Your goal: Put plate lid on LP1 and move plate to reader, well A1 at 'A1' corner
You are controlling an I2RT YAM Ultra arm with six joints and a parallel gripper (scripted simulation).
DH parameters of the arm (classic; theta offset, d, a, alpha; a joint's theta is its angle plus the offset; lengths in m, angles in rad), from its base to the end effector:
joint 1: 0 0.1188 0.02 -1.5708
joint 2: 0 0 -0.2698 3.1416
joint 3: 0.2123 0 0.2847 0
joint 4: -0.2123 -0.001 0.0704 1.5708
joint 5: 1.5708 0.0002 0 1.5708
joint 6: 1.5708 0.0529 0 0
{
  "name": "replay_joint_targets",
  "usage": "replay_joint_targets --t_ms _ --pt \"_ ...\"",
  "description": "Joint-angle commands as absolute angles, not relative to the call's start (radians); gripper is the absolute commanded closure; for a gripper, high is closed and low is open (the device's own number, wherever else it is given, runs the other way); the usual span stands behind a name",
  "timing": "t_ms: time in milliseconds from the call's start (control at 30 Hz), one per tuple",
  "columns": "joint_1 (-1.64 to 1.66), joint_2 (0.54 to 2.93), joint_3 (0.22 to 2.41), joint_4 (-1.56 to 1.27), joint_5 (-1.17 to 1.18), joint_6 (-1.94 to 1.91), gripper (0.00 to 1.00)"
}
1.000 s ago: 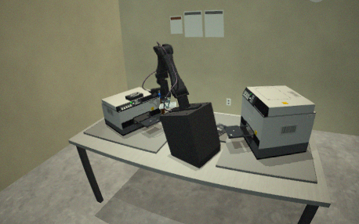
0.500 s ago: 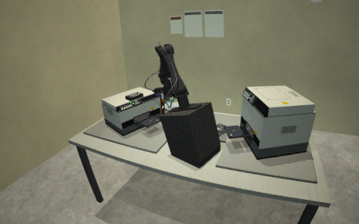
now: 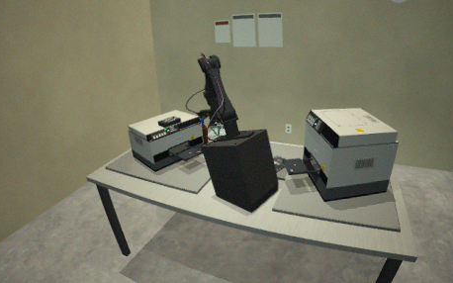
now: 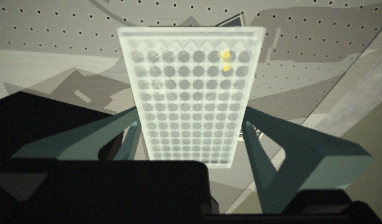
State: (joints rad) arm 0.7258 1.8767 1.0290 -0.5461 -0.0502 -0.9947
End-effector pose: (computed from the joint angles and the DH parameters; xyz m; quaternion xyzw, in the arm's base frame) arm 0.2608 0.2363 0.0858 -0.7562 0.6478 0.0129 0.0909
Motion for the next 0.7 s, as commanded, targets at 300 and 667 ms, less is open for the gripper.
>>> replay_joint_targets --t_ms 300,667 --pt "0.661 1.891 1.06 -0.551 -0.062 -0.915 0.14" --pt "0.604 1.887 1.061 -0.556 -0.062 -0.845 0.14"
